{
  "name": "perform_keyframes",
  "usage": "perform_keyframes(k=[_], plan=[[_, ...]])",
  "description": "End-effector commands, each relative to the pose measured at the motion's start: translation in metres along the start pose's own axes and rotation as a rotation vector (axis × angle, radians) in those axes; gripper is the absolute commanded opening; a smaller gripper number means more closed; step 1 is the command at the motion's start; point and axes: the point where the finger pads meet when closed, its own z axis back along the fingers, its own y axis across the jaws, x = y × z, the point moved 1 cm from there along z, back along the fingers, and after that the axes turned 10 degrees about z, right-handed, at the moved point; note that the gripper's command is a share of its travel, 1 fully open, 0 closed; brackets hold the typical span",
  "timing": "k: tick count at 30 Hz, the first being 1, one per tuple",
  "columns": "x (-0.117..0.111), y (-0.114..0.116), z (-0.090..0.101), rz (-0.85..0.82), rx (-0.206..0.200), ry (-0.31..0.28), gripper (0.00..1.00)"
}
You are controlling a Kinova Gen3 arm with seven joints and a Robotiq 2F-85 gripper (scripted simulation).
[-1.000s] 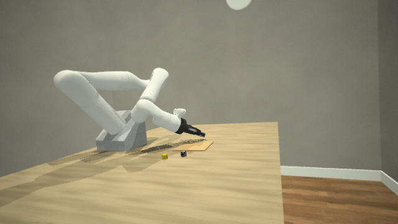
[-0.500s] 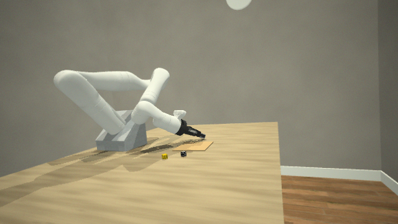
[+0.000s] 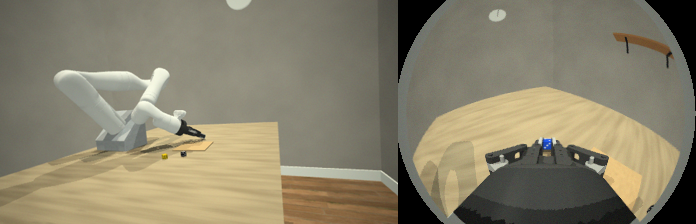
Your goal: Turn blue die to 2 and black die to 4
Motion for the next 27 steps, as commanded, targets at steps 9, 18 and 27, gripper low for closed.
perform_keyframes(k=[9,18,27], plan=[[-0.0007,0.0002,0.0001,0.001,0.0,0.001,0.11],[-0.0007,0.0002,0.0001,0.001,0.0,0.001,0.11],[-0.0007,0.0002,0.0001,0.001,0.0,0.001,0.19]])
